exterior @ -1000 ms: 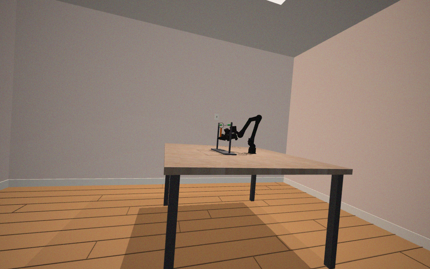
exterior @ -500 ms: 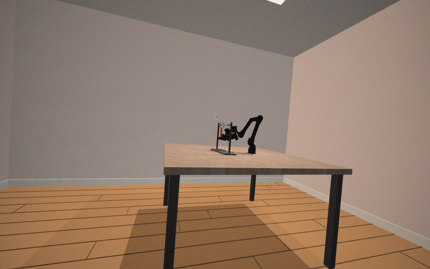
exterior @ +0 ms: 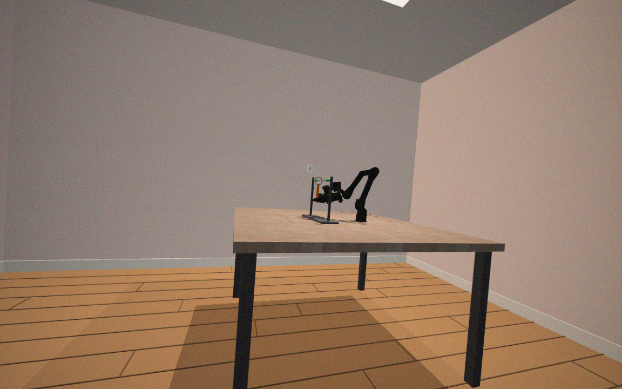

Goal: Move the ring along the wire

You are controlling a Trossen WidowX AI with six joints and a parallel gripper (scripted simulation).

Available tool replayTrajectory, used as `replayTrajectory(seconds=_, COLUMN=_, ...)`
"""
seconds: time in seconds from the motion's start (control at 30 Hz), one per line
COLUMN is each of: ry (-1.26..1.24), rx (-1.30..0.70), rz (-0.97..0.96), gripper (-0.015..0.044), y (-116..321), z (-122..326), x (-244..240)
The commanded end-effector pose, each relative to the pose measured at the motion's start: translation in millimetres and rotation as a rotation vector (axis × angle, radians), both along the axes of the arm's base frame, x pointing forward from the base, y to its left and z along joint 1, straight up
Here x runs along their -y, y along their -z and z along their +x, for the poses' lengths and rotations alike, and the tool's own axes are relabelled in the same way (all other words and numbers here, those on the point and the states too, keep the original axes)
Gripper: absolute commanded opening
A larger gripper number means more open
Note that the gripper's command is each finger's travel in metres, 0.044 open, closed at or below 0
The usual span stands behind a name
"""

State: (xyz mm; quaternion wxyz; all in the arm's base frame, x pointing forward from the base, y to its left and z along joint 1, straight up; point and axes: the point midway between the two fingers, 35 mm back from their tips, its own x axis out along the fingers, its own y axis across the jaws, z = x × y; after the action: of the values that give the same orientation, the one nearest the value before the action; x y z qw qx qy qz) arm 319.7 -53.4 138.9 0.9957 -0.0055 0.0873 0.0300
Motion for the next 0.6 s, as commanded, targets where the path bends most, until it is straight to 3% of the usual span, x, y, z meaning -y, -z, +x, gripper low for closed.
replayTrajectory(seconds=0.0, ry=0.012, rx=0.005, rz=0.001, gripper=-0.0150, y=-2, z=-1, x=-4)
replayTrajectory(seconds=0.57, ry=0.027, rx=0.004, rz=-0.014, gripper=-0.0150, y=-2, z=-1, x=-19)
